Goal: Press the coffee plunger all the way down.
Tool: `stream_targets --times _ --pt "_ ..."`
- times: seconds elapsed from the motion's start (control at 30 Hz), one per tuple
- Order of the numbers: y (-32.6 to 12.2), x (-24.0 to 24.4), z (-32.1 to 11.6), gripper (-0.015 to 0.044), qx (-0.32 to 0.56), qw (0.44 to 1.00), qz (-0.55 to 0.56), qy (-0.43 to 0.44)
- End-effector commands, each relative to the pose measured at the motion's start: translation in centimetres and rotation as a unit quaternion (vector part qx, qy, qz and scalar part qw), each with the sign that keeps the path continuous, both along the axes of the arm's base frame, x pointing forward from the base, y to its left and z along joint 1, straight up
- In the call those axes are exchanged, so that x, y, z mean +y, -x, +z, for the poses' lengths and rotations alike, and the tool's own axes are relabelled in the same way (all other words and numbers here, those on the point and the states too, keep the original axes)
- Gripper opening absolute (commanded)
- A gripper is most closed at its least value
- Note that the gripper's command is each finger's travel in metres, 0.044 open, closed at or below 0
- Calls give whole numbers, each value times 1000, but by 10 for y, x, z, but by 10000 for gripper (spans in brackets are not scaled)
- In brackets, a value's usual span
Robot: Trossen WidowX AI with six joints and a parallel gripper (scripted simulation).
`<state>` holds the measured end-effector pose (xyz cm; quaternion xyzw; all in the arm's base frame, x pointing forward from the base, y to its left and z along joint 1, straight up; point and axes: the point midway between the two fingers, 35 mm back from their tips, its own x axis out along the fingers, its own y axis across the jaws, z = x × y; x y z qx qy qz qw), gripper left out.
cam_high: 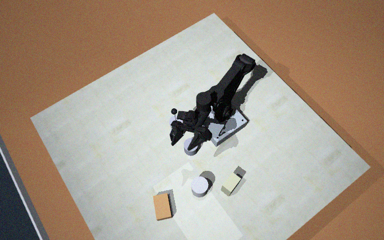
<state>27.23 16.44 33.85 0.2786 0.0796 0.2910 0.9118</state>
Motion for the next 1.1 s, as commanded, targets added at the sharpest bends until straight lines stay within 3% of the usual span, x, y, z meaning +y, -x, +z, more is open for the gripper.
stream_targets --times 0.0,0.43,0.6,0.83,1.07 --pt "2 -78 -10 440 27 985 -123 115" --pt "86 -196 -56 440 178 884 -289 322" --pt "90 -199 -67 440 186 879 -293 328" --pt "88 -198 -118 440 185 879 -292 328" --pt "84 -198 -120 440 185 880 -291 328"
